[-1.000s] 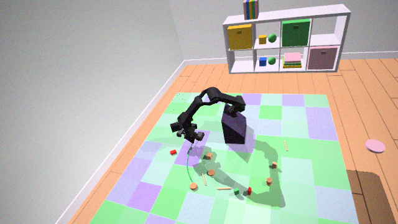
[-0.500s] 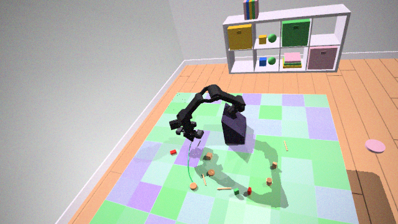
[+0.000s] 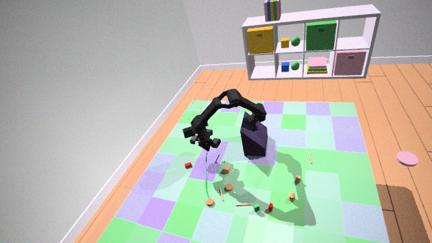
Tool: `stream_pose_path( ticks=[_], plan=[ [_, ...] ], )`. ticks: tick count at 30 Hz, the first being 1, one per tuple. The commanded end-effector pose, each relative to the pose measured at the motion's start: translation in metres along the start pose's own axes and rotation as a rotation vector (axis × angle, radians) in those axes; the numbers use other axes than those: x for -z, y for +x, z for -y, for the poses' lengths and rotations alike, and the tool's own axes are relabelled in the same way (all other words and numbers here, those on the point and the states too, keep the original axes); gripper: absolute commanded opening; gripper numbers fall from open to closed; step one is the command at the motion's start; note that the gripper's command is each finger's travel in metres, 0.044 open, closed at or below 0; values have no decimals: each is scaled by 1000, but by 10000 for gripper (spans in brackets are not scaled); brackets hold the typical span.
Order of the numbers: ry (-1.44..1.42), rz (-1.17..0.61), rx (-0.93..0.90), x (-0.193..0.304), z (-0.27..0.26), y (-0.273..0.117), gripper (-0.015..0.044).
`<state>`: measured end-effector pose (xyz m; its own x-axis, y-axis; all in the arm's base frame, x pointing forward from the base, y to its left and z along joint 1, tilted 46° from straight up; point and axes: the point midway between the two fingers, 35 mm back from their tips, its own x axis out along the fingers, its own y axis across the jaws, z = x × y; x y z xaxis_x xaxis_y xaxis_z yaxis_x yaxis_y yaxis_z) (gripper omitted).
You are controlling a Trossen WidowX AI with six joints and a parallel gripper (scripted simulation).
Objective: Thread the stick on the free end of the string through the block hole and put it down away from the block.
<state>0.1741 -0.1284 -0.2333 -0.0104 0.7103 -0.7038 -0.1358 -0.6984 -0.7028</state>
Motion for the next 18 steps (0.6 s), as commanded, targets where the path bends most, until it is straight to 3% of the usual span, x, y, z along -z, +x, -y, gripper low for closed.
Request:
stream_pose_path(
  ticks=[1, 10, 18],
  plan=[
    [0, 0, 0, 0, 0, 0, 0],
    [-24, -1, -1, 1, 0, -1, 0],
    [-312, -1, -2, 7, 1, -1, 0]
  ],
)
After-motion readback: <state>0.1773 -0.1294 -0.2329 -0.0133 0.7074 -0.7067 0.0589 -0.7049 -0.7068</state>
